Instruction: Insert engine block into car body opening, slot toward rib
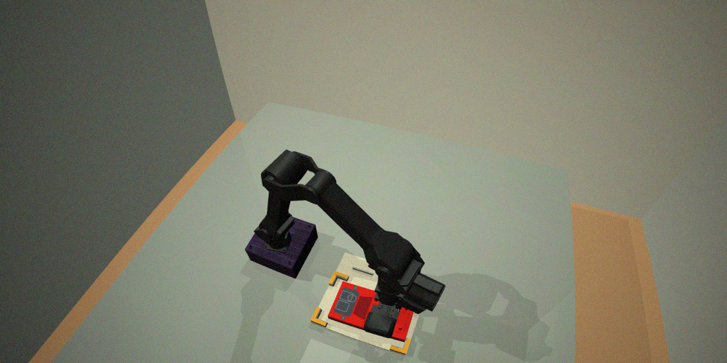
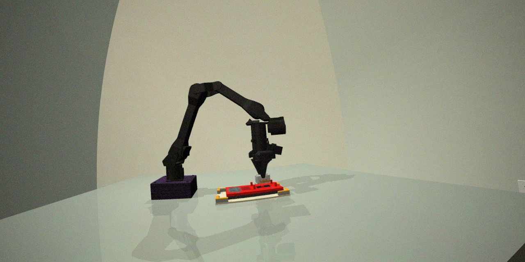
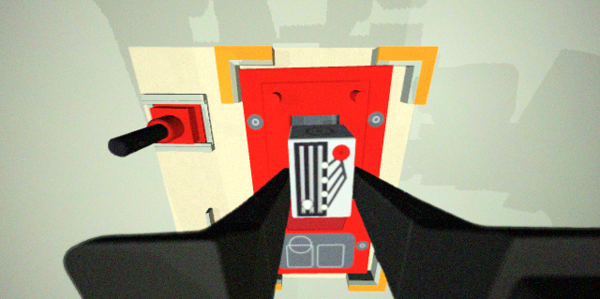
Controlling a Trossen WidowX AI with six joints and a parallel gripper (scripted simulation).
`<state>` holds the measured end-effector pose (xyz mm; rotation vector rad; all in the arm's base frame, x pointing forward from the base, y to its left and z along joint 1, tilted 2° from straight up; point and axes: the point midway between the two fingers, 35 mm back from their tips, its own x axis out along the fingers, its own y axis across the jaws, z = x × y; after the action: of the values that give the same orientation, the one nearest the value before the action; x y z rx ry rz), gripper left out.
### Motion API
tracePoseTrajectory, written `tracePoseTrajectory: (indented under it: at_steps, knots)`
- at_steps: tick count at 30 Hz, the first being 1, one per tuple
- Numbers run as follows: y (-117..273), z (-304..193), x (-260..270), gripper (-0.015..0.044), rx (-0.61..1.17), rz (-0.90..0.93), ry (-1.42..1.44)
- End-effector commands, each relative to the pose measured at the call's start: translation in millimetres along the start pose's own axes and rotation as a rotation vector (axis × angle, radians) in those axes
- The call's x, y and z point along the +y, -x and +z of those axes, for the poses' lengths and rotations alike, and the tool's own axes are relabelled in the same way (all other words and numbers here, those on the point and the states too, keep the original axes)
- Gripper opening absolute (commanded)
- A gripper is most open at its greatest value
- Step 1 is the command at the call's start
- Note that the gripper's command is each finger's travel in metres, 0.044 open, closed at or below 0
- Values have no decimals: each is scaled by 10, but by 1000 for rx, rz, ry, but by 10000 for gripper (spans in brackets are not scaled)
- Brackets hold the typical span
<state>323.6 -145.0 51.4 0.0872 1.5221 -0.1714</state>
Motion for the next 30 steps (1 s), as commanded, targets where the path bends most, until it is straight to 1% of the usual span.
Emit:
tracePoseTrajectory:
  at_steps: [1, 30]
  knots:
    - [-20, 1, 5, 160, 1, 3, -9]
    - [-78, 2, 7, 160, 1, 3, -6]
